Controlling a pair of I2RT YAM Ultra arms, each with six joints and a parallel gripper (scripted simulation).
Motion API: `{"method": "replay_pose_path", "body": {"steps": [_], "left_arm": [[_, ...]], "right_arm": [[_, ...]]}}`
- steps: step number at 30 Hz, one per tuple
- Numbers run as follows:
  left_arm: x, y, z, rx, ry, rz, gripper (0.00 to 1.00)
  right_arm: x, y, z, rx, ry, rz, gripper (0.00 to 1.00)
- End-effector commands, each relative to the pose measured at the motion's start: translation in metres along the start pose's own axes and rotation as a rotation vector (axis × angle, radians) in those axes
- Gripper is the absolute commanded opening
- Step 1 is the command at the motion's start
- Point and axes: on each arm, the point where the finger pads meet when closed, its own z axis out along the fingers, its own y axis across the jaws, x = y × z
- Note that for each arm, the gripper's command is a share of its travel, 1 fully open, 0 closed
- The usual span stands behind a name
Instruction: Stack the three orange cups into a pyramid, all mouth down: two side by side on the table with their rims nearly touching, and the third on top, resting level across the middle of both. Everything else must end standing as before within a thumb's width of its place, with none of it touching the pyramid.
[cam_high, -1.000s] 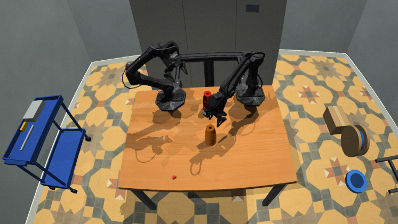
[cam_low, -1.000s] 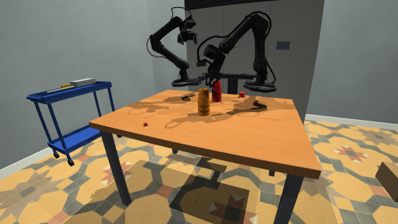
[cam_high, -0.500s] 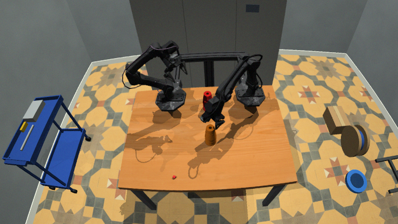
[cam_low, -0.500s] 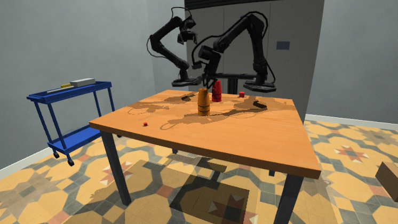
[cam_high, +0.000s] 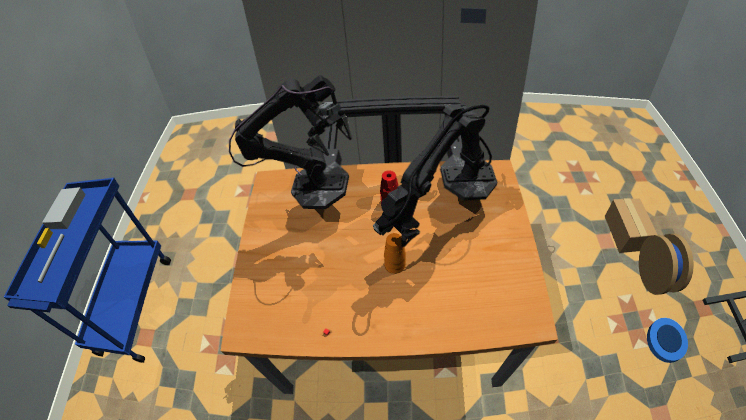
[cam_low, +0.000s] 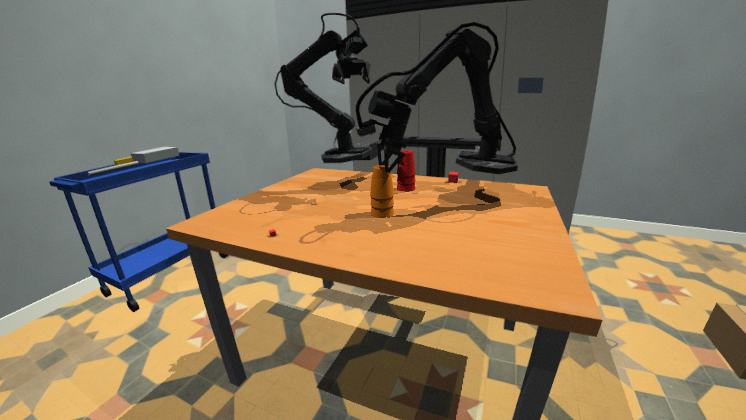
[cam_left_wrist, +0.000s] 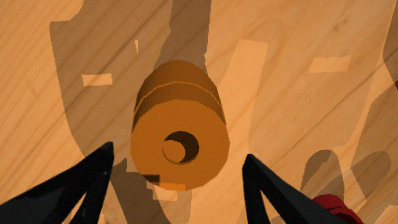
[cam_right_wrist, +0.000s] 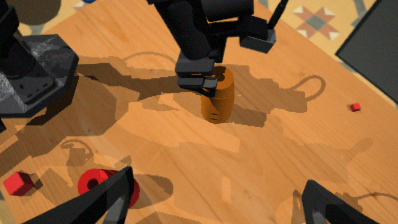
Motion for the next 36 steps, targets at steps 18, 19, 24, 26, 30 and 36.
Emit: {"method": "replay_pose_path", "body": {"steps": [18, 19, 24, 26, 30, 36], "left_arm": [[-0.022, 0.006, 0.015, -0.004, -0.062, -0.004, 0.82], [-0.023, 0.007, 0.014, -0.005, -0.066, -0.005, 0.82], [-0.023, 0.007, 0.013, -0.005, -0.067, -0.005, 0.82], [-0.023, 0.007, 0.013, -0.005, -0.067, -0.005, 0.78], [-0.02, 0.006, 0.011, -0.005, -0.065, -0.006, 0.74], [-0.019, 0.003, 0.011, -0.004, -0.066, -0.005, 0.65]], "right_arm": [[0.002, -0.001, 0.003, 0.021, 0.001, -0.021, 1.0], [0.002, -0.001, 0.003, 0.021, 0.001, -0.021, 1.0], [0.002, -0.001, 0.003, 0.021, 0.001, -0.021, 1.0], [0.002, -0.001, 0.003, 0.021, 0.001, -0.021, 1.0], [0.002, -0.001, 0.003, 0.021, 0.001, -0.021, 1.0], [0.002, -0.001, 0.003, 0.021, 0.001, -0.021, 1.0]]}}
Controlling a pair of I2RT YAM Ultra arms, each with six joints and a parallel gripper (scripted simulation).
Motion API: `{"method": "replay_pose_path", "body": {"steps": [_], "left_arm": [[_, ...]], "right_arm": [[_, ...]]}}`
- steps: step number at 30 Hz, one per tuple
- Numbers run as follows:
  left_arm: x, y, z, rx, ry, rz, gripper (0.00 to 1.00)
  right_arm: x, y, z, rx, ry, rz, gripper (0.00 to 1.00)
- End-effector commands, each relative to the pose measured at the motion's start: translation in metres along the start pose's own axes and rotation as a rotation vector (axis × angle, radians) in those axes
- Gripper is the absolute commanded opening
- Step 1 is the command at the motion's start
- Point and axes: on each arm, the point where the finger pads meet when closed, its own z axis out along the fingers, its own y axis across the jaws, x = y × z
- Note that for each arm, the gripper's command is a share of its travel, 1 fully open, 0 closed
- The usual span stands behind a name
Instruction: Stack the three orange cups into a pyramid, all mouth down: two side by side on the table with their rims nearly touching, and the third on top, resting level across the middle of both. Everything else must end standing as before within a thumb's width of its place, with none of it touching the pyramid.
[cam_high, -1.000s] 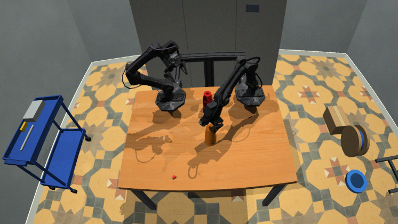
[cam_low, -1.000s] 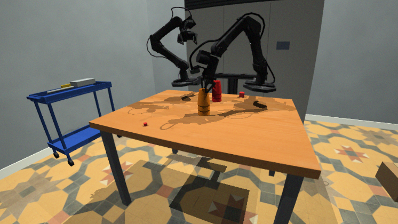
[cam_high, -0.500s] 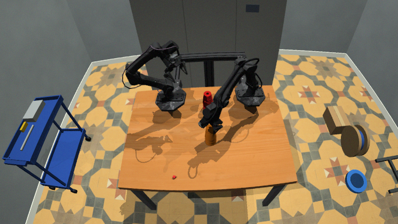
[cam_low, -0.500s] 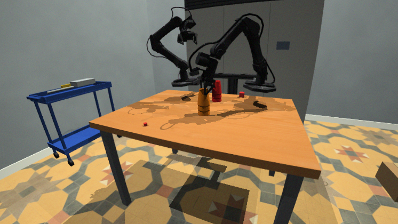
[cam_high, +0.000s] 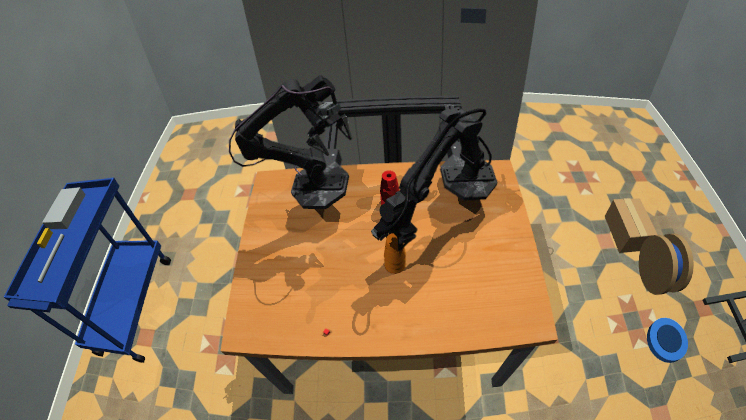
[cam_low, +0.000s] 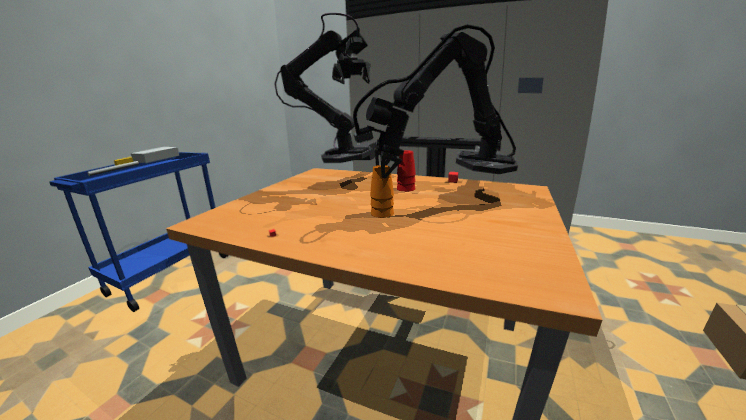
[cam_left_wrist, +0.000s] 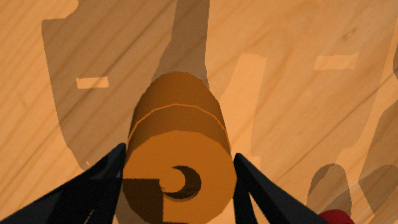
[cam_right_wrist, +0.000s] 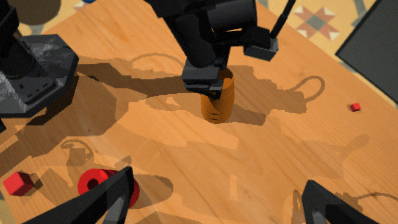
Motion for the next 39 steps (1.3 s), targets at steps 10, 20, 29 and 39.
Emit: {"method": "replay_pose_path", "body": {"steps": [10, 20, 29, 39], "left_arm": [[-0.011, 0.002, -0.01, -0.002, -0.049, -0.004, 0.57], [-0.009, 0.001, -0.013, -0.004, -0.042, -0.005, 0.0], [-0.015, -0.001, -0.027, -0.005, -0.04, -0.004, 0.0], [-0.025, 0.0, -0.058, -0.008, -0.04, -0.005, 0.0]], "right_arm": [[0.002, -0.001, 0.003, 0.021, 0.001, -0.021, 1.0], [0.002, -0.001, 0.003, 0.021, 0.001, -0.021, 1.0], [0.002, -0.001, 0.003, 0.021, 0.001, -0.021, 1.0], [0.002, -0.001, 0.003, 0.021, 0.001, -0.021, 1.0]]}}
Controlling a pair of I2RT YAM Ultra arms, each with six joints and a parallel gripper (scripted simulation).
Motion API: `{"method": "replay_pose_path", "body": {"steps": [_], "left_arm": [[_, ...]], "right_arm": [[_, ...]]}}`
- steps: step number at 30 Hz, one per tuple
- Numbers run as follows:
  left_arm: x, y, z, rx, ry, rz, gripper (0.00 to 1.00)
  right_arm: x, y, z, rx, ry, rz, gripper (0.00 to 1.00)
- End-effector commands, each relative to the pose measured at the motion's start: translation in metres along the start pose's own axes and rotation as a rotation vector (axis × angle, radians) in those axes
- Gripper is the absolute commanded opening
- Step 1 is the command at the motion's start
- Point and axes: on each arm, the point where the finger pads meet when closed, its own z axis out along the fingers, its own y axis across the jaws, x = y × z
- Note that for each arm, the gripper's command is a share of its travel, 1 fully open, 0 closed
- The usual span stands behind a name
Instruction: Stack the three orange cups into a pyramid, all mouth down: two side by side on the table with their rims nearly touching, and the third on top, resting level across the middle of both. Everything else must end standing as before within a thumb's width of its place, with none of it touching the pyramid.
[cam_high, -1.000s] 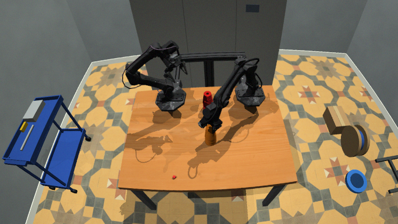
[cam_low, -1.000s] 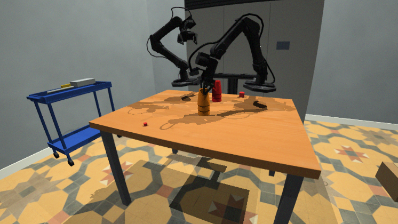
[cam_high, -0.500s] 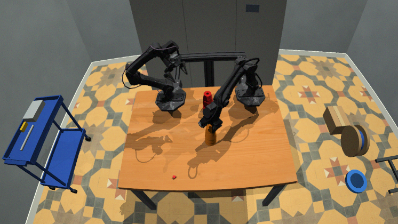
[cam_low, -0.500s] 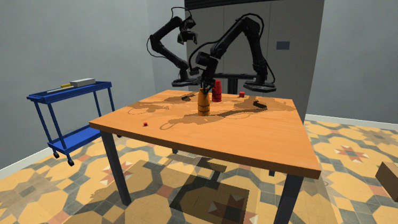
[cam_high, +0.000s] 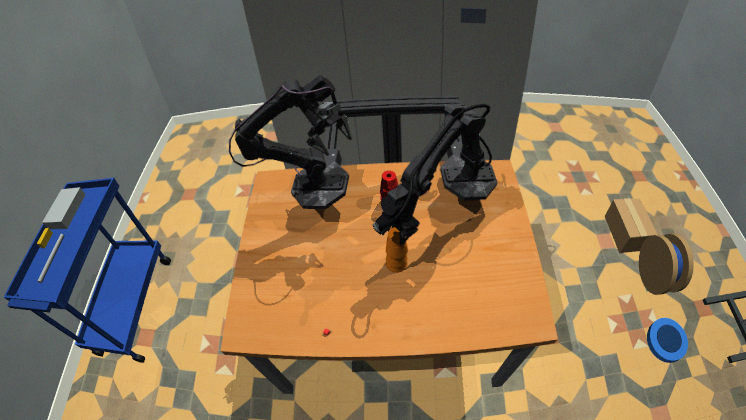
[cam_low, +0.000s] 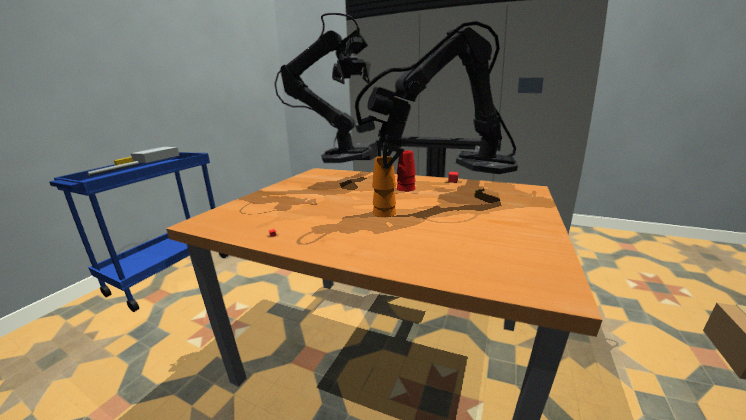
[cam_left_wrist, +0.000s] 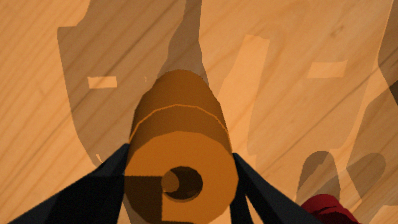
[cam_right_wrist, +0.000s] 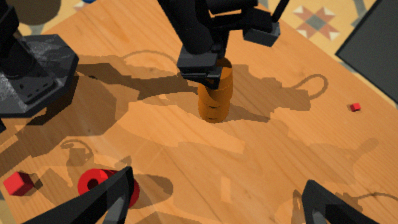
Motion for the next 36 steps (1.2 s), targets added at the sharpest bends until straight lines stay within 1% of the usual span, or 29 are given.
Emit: {"method": "replay_pose_path", "body": {"steps": [1, 3, 5, 17, 22, 23, 28, 36], "left_arm": [[-0.022, -0.004, -0.031, -0.005, -0.048, 0.004, 0.0], [-0.024, -0.004, -0.038, -0.004, -0.048, 0.004, 0.0], [-0.024, -0.004, -0.038, -0.004, -0.048, 0.004, 0.0], [-0.035, -0.004, -0.073, -0.005, -0.048, 0.004, 0.0], [-0.036, -0.004, -0.078, -0.005, -0.048, 0.004, 0.0], [-0.04, -0.004, -0.078, -0.005, -0.065, 0.002, 0.0], [-0.026, -0.005, -0.076, -0.005, -0.074, 0.004, 0.0], [0.031, -0.007, -0.087, -0.005, -0.057, 0.005, 0.0]], "right_arm": [[0.002, -0.001, 0.003, 0.021, 0.001, -0.021, 1.0], [0.002, -0.001, 0.003, 0.021, 0.001, -0.021, 1.0], [0.002, -0.001, 0.003, 0.021, 0.001, -0.021, 1.0], [0.002, -0.001, 0.003, 0.021, 0.001, -0.021, 1.0], [0.002, -0.001, 0.003, 0.021, 0.001, -0.021, 1.0], [0.002, -0.001, 0.003, 0.021, 0.001, -0.021, 1.0], [0.002, -0.001, 0.003, 0.021, 0.001, -0.021, 1.0], [0.002, -0.001, 0.003, 0.021, 0.001, -0.021, 1.0]]}}
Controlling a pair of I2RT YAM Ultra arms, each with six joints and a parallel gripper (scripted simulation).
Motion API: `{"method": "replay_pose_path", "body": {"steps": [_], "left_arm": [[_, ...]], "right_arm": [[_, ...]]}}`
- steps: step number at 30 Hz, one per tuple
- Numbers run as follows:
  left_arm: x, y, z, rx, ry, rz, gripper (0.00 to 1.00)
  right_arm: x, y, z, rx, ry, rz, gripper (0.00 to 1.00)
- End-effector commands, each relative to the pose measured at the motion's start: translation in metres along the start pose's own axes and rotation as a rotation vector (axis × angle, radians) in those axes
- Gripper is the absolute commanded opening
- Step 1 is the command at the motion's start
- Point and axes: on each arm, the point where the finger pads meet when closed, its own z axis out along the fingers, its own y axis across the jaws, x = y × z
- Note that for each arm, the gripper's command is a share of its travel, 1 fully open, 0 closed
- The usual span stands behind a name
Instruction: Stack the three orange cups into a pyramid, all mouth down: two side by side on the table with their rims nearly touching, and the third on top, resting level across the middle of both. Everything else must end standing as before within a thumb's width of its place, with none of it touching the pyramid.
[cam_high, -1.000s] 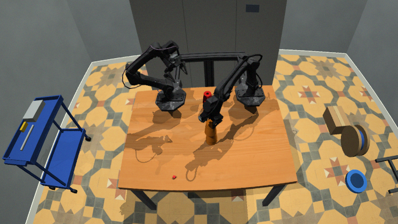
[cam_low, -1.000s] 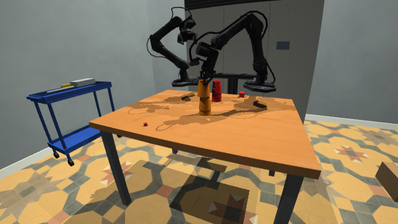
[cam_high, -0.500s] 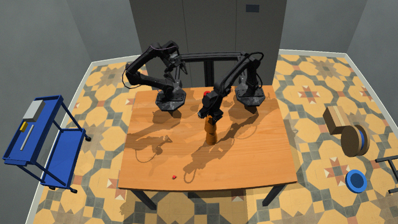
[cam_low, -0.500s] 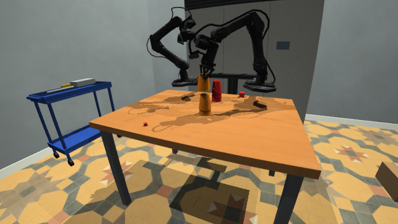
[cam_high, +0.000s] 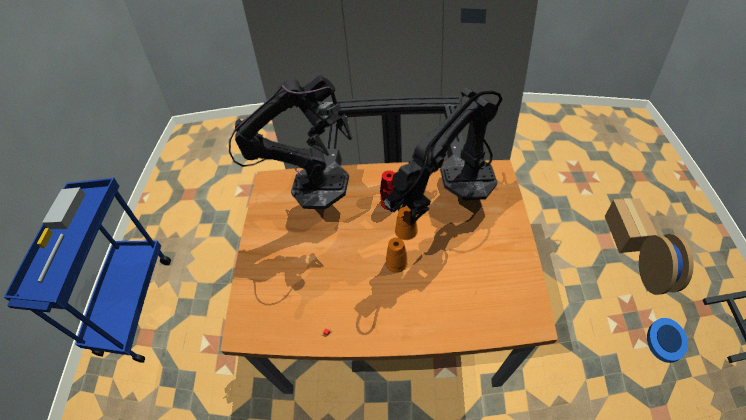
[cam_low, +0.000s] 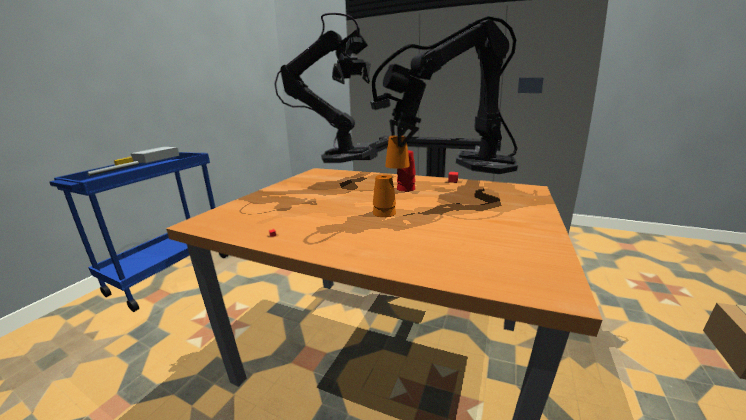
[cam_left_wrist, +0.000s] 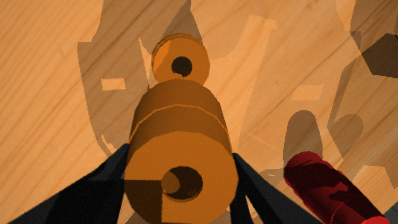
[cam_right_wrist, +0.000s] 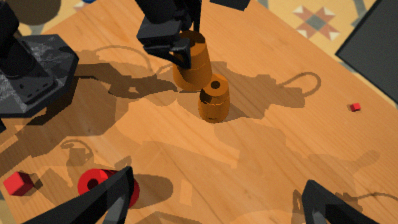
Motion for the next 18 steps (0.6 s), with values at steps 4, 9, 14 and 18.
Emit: {"method": "replay_pose_path", "body": {"steps": [4, 9, 14, 18], "left_arm": [[0.015, -0.003, -0.013, -0.004, -0.04, 0.003, 0.0], [0.044, -0.005, -0.017, -0.001, 0.008, 0.008, 0.0], [0.037, -0.006, -0.015, -0.005, -0.025, 0.003, 0.0], [0.035, -0.008, -0.005, -0.006, -0.024, 0.0, 0.0]], "right_arm": [[0.002, -0.001, 0.003, 0.021, 0.001, -0.021, 1.0], [0.002, -0.001, 0.003, 0.021, 0.001, -0.021, 1.0], [0.002, -0.001, 0.003, 0.021, 0.001, -0.021, 1.0], [0.002, -0.001, 0.003, 0.021, 0.001, -0.021, 1.0]]}}
